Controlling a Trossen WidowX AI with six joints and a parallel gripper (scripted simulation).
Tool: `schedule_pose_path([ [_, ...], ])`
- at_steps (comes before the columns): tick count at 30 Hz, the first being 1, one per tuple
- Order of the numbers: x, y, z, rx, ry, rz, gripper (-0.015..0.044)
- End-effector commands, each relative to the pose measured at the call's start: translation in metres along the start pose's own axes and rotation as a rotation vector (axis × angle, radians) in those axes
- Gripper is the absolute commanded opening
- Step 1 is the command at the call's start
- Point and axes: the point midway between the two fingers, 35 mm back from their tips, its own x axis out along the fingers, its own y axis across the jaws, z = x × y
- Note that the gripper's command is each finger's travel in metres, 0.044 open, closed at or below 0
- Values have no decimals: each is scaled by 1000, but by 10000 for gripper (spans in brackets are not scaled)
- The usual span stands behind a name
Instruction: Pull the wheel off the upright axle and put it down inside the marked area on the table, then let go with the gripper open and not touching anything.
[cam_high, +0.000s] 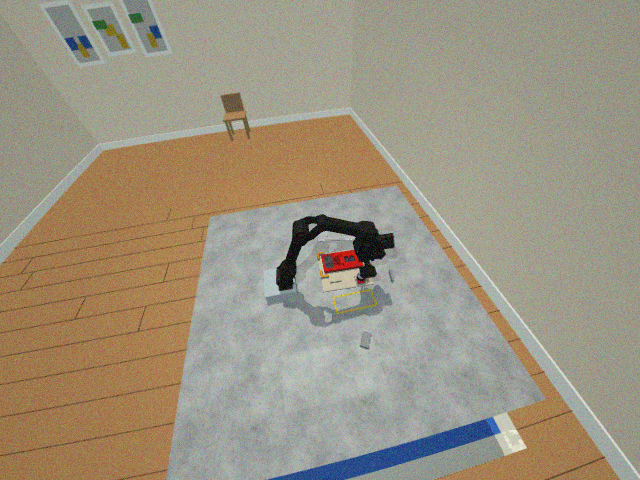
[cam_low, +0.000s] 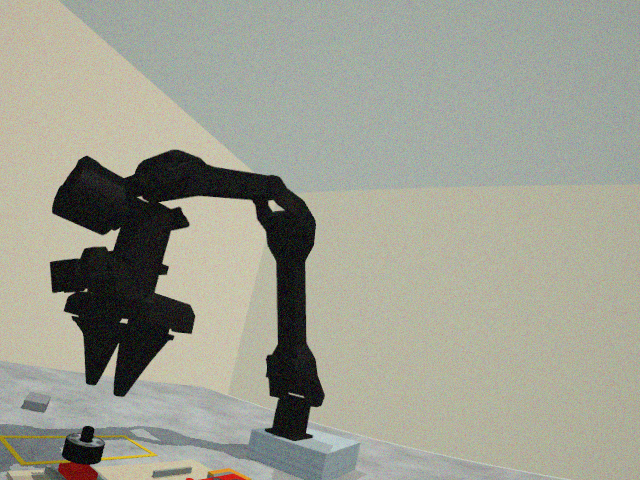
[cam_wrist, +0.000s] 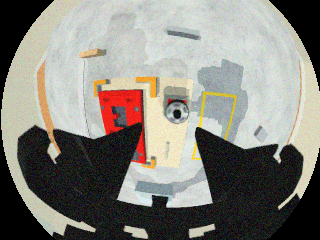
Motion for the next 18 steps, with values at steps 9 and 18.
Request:
schedule_pose_path([
  [9, -7, -6, 0, -81, 2, -90, 300],
  [18, 34, -9, 3, -81, 2, -90, 300],
])
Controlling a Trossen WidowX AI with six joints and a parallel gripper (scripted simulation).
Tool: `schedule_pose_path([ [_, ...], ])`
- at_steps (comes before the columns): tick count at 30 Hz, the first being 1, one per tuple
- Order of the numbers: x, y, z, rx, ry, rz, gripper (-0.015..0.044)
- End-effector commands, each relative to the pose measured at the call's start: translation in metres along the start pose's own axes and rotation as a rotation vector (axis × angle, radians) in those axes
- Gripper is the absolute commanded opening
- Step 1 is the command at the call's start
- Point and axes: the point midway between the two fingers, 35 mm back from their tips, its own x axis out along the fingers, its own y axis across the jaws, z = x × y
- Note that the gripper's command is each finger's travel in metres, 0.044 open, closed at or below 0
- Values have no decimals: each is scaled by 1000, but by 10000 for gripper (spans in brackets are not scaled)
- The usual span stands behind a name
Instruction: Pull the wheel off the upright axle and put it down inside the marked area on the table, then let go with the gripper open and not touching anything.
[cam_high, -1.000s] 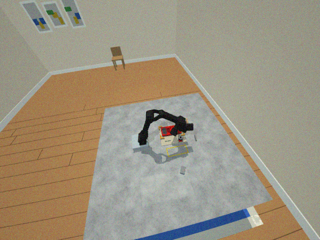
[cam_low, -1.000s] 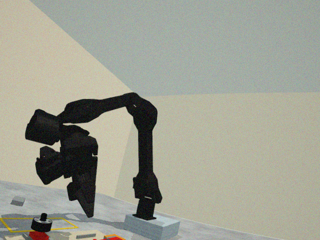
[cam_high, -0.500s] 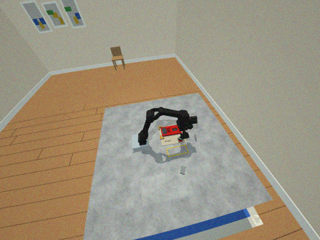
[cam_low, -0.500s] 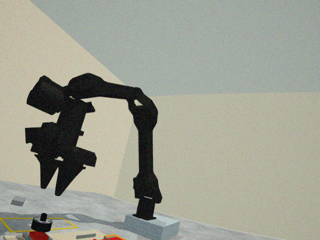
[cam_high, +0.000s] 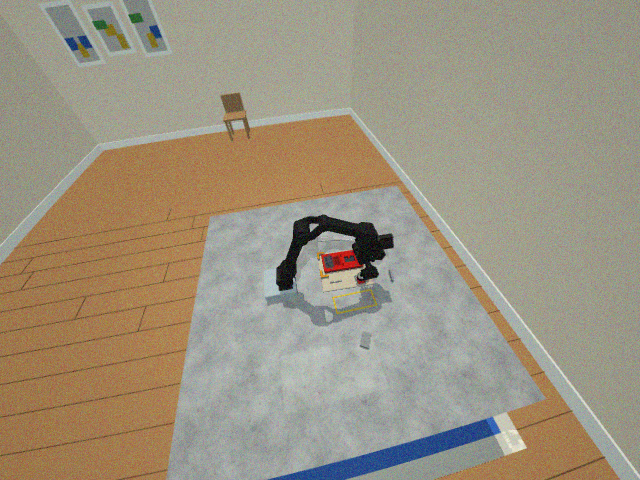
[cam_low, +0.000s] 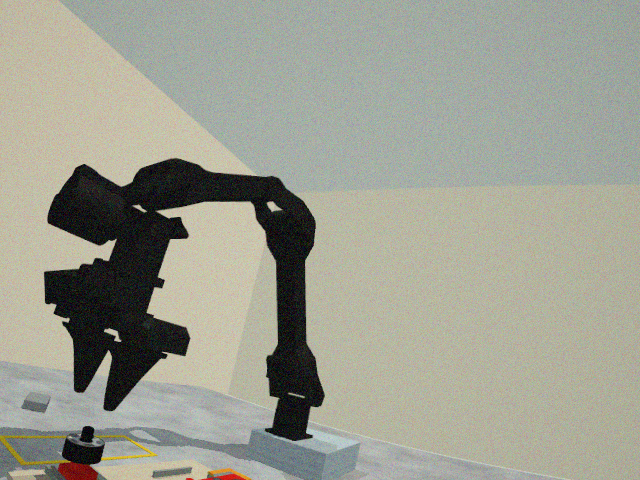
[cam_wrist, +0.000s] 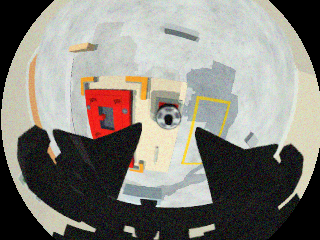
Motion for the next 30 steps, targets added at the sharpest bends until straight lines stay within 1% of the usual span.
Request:
schedule_pose_path([
  [1, 26, 0, -2, 2, 11, -2, 300],
  [5, 50, -1, -4, 2, 11, -2, 300],
  [9, 54, -1, -5, 2, 12, -2, 300],
  [13, 50, 0, -6, 4, 22, 1, 195],
  [21, 50, 0, -6, 4, 22, 1, 142],
  [26, 49, 0, -6, 4, 22, 1, 10],
  [27, 49, 0, -6, 3, 22, 1, 0],
  [30, 48, 0, -6, 3, 22, 1, 0],
])
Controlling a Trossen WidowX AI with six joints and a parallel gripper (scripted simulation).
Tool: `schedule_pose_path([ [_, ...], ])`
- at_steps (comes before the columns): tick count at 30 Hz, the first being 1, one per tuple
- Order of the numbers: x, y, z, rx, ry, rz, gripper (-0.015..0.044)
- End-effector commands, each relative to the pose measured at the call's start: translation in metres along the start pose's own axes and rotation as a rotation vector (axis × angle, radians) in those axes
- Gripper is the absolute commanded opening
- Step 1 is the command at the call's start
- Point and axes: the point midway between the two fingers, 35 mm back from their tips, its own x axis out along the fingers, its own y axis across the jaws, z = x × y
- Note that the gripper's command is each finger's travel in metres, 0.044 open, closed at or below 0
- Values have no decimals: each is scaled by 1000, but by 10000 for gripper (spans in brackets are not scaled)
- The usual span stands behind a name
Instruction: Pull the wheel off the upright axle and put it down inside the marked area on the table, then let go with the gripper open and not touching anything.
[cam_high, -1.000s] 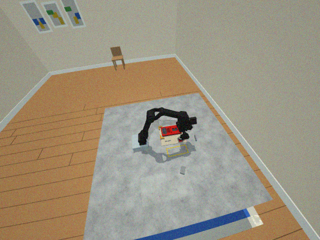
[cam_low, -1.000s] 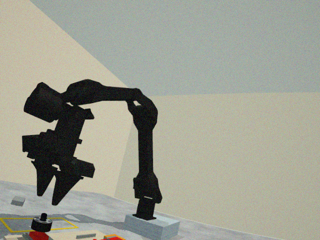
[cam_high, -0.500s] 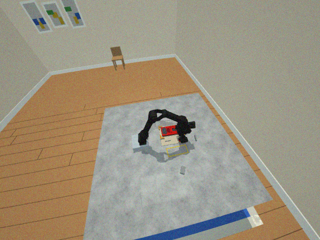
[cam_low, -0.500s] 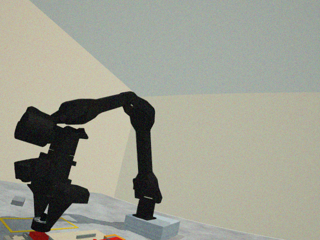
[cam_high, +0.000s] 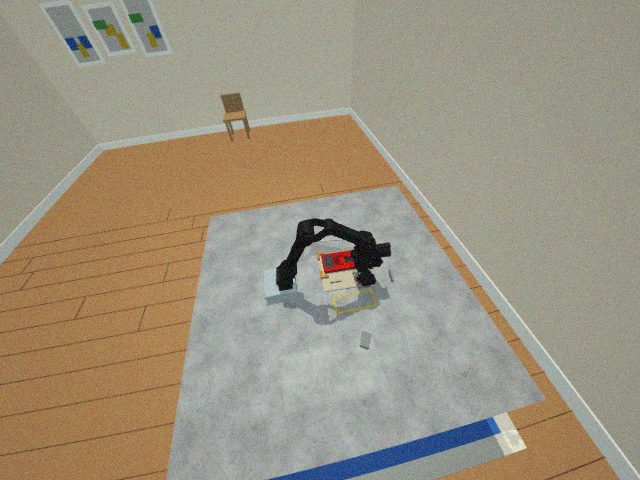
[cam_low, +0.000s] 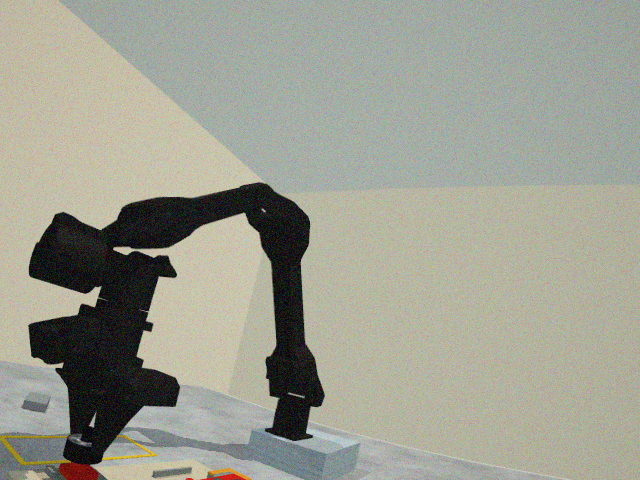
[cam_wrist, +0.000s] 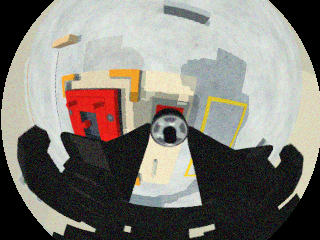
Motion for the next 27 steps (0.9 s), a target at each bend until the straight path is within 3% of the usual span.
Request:
schedule_pose_path([
  [1, -2, 0, 0, 0, 0, 1, 0],
  [27, -10, 0, 0, -1, -3, 0, 0],
])
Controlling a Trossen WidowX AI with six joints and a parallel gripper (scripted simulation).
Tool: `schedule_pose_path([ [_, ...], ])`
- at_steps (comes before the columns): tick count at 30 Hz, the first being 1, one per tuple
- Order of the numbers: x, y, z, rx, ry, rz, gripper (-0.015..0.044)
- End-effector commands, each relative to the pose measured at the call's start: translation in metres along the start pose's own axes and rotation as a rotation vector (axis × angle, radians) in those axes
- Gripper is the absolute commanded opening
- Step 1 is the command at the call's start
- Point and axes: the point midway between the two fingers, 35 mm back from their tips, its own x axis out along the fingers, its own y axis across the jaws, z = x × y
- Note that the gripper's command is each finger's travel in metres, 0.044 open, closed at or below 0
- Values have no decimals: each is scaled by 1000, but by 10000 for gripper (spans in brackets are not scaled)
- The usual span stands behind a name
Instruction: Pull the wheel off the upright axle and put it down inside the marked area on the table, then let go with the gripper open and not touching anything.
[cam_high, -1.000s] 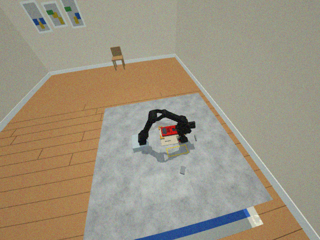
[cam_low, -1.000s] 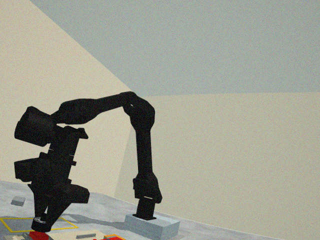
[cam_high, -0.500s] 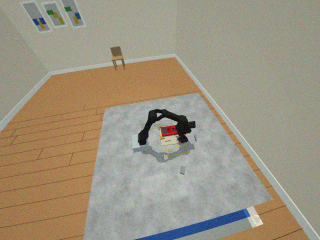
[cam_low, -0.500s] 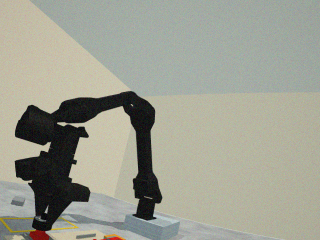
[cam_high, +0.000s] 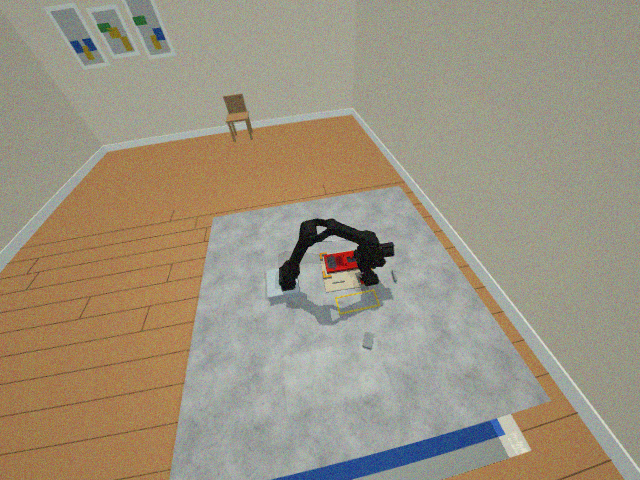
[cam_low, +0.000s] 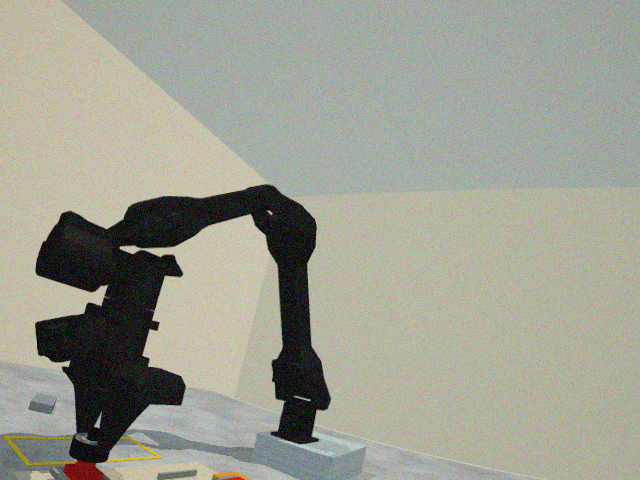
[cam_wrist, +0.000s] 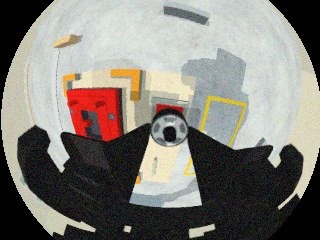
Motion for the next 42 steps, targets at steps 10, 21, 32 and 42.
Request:
schedule_pose_path([
  [10, -9, 0, 0, -1, -4, 0, 0],
  [21, -12, 0, 0, -1, -5, -1, 0],
  [32, -16, 0, 0, -1, -6, -1, 0],
  [42, -19, 0, 0, -1, -7, -1, 0],
])
